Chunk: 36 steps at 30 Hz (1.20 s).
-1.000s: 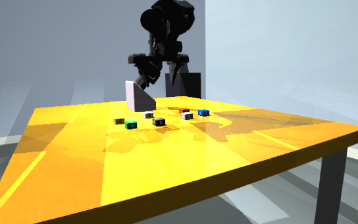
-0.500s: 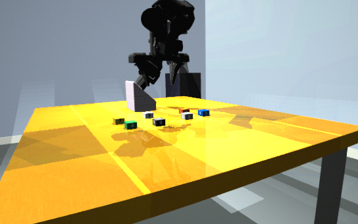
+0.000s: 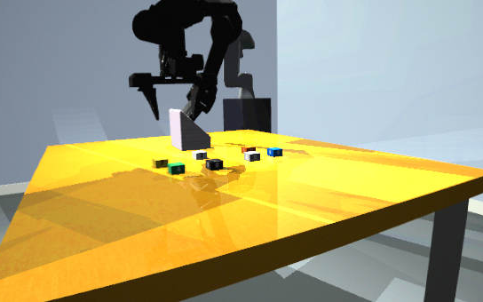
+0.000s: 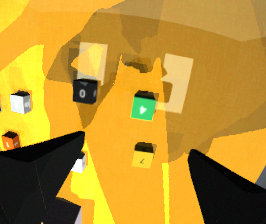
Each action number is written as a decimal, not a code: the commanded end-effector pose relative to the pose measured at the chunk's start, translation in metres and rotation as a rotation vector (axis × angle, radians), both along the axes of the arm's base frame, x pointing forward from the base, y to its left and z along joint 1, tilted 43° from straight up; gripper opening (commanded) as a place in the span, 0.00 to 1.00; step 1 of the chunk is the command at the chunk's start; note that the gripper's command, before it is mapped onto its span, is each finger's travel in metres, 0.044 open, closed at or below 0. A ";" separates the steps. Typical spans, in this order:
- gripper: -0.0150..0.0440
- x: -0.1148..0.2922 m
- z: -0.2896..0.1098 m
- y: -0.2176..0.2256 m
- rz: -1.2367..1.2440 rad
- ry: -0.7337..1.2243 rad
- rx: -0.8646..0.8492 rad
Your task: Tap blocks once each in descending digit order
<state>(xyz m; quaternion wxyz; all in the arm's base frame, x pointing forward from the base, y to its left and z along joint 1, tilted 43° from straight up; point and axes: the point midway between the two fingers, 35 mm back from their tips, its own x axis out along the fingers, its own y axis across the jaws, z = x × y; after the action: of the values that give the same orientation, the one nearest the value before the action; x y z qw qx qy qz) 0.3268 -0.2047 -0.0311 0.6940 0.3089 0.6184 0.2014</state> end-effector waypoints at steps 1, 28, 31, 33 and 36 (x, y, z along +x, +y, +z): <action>0.93 0.003 0.002 -0.002 0.011 -0.012 -0.011; 0.93 0.028 0.131 0.127 0.002 -0.006 -0.030; 0.93 0.018 0.163 0.168 0.003 -0.008 -0.021; 0.93 0.007 0.182 0.195 0.006 -0.010 -0.011; 0.93 -0.010 0.204 0.226 0.010 -0.011 0.005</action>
<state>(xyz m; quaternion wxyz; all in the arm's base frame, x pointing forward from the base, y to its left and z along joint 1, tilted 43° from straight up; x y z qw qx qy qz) 0.3338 -0.0046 0.1522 0.6965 0.2989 0.6192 0.2051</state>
